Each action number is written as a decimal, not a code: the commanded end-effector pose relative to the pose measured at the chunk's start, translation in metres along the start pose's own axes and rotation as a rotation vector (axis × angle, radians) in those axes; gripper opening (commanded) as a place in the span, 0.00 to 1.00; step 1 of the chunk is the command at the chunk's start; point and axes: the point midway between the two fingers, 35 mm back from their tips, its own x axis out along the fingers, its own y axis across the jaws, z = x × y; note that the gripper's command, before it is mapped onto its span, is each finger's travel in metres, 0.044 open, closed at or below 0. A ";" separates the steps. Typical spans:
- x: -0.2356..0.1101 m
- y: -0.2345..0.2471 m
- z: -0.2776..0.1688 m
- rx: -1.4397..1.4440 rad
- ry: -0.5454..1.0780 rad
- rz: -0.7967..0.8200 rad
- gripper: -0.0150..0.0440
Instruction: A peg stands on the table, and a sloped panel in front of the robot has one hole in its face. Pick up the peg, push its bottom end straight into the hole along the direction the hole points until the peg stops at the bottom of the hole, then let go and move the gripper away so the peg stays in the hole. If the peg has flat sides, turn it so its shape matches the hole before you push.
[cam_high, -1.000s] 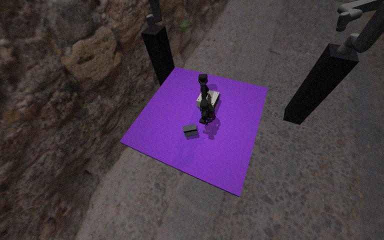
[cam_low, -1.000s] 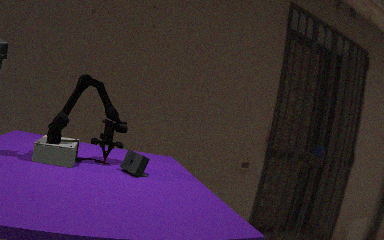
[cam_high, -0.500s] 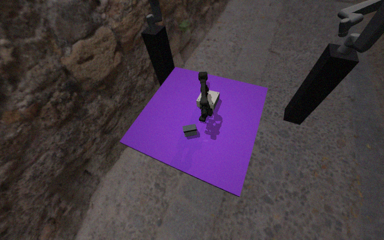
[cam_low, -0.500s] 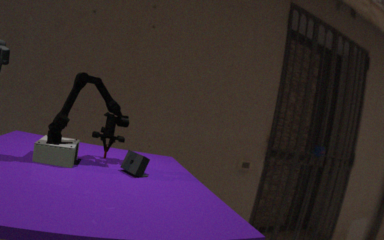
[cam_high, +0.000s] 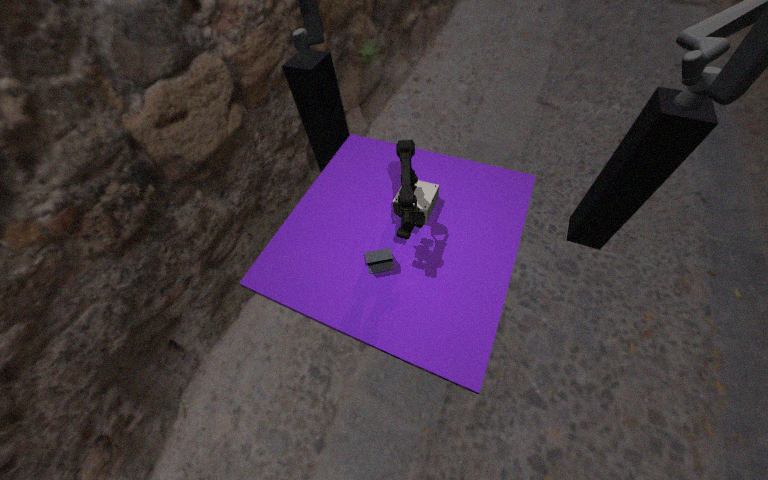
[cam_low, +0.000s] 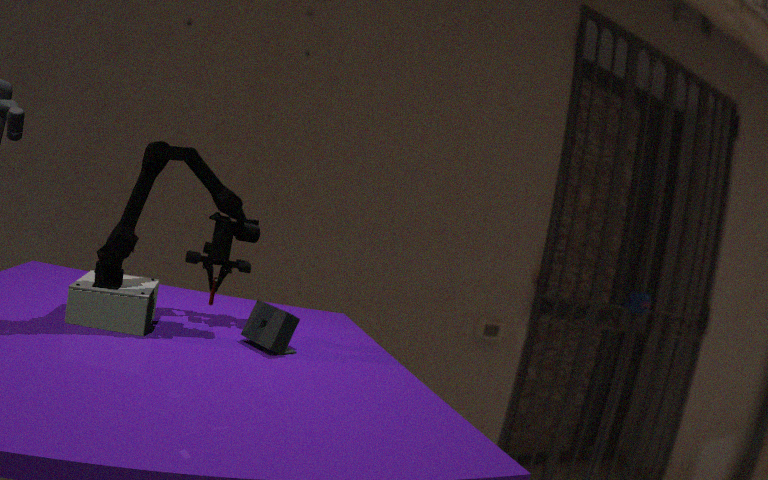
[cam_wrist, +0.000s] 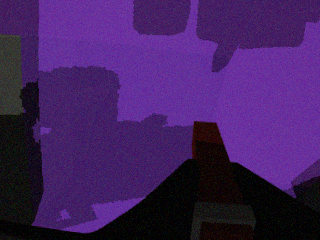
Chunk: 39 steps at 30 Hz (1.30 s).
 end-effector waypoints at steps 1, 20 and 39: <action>-0.002 -0.003 -0.002 0.022 -0.027 -0.013 0.25; 0.009 -0.013 -0.015 0.136 -0.132 -0.035 0.25; 0.019 -0.022 -0.030 0.245 -0.236 -0.064 0.25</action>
